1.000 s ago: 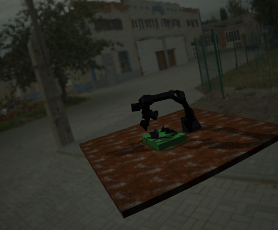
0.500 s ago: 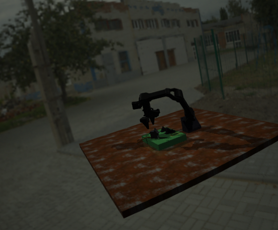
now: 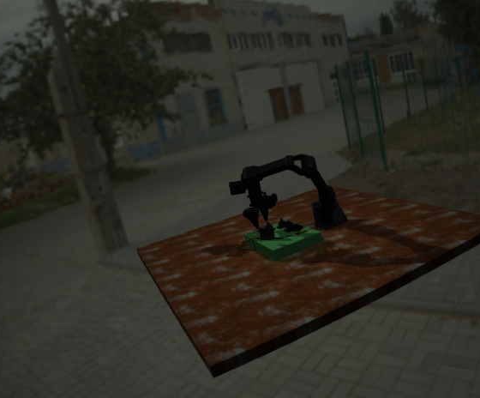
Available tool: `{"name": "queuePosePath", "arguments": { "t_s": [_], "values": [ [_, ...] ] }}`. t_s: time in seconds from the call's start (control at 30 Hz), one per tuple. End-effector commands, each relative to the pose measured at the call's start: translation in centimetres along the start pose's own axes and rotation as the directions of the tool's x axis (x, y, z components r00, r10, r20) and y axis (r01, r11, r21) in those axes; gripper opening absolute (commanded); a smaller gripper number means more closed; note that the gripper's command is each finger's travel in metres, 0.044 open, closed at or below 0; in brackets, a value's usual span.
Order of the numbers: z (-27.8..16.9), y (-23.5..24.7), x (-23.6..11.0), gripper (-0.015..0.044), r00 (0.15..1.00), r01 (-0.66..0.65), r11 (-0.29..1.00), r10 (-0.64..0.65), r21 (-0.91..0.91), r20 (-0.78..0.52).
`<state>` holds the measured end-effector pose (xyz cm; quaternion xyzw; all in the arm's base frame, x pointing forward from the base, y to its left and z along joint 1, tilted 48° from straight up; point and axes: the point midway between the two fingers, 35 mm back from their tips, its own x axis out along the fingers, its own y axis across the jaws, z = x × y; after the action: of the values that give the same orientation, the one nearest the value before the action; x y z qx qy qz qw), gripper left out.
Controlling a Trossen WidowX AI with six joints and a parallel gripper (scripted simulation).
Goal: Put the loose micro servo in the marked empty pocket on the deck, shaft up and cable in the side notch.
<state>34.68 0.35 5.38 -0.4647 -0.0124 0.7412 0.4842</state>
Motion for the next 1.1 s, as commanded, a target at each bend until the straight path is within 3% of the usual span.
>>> {"name": "queuePosePath", "arguments": {
  "t_s": [0.0,0.4,0.83,1.0,1.07],
  "values": [
    [0.0,0.0,0.4,0.0440,1.000,0.007,1.000,-0.007,0.007,-0.002],
    [0.0,0.0,2.0,0.0440,1.000,0.007,1.000,-0.007,0.007,-0.002],
    [0.0,0.0,2.0,0.0099,1.000,0.007,1.000,-0.007,0.007,-0.002],
    [0.0,0.0,2.0,0.0065,1.000,0.007,1.000,-0.007,0.007,-0.002],
    [0.0,0.0,1.8,0.0013,1.000,0.007,1.000,-0.007,0.007,-0.002]
  ]
}}
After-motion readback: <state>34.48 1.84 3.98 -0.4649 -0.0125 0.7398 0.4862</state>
